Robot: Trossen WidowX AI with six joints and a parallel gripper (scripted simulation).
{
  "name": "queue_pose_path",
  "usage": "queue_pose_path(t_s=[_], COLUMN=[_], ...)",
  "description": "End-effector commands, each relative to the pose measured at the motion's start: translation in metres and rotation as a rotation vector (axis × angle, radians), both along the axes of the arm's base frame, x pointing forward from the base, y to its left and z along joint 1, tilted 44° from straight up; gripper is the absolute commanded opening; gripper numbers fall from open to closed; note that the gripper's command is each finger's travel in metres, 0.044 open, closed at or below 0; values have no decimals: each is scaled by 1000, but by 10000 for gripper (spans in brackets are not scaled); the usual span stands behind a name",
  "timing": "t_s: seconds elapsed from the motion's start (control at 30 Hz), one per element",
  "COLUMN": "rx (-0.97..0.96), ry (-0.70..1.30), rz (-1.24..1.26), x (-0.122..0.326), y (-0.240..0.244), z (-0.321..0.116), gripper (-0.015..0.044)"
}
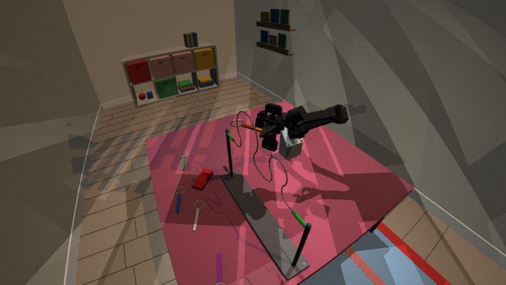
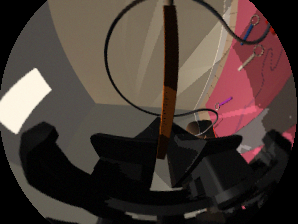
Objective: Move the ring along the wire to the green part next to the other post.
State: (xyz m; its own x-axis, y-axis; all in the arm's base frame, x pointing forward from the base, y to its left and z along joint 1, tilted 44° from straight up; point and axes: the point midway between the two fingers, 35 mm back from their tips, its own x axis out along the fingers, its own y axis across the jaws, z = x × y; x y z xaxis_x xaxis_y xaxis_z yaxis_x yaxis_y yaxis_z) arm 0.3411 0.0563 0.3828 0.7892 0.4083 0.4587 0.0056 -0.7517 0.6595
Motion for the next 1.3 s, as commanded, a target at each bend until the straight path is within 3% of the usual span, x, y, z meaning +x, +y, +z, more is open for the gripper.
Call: queue_pose_path(t_s=[0.0,1.27], rx=[58,484], ry=[11,90], rz=[2,24], x=[0,2], y=[-2,-11], z=[1,8], gripper=[-150,-150])
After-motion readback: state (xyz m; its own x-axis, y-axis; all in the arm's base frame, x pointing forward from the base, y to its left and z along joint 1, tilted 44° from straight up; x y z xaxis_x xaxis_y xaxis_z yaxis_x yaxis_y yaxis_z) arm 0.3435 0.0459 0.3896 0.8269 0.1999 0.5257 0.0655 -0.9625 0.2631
